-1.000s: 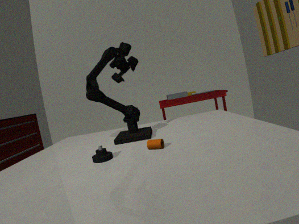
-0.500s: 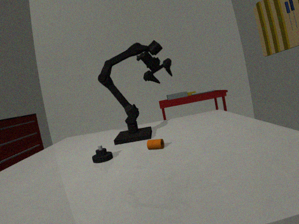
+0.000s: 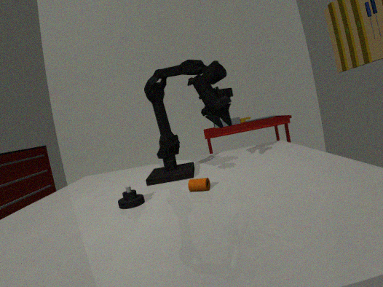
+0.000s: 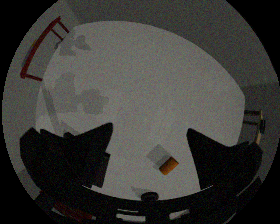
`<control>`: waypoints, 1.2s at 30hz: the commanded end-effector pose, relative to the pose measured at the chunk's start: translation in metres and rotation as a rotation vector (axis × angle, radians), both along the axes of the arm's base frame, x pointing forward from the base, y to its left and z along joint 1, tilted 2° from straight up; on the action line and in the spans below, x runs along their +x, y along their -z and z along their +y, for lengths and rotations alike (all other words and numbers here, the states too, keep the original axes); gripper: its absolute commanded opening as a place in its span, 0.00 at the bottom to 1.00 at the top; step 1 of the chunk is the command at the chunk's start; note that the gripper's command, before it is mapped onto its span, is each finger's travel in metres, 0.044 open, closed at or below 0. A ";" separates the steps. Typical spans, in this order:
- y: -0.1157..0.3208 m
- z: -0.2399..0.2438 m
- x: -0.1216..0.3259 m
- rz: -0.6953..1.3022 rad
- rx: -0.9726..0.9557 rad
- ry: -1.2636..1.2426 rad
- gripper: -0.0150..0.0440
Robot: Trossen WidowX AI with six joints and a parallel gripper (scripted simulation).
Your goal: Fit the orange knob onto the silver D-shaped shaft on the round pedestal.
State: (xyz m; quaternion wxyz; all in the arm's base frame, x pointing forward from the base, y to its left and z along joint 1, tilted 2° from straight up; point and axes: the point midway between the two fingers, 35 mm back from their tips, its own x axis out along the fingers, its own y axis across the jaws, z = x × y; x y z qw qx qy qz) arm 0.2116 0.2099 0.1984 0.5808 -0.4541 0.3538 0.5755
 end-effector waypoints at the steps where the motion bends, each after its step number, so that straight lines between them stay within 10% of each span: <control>1: 0.030 -0.041 0.053 0.040 -0.098 0.235 1.00; 11: 0.091 -0.151 0.120 0.139 -0.282 0.662 1.00; 36: 0.132 -0.144 0.128 0.139 -0.283 0.665 1.00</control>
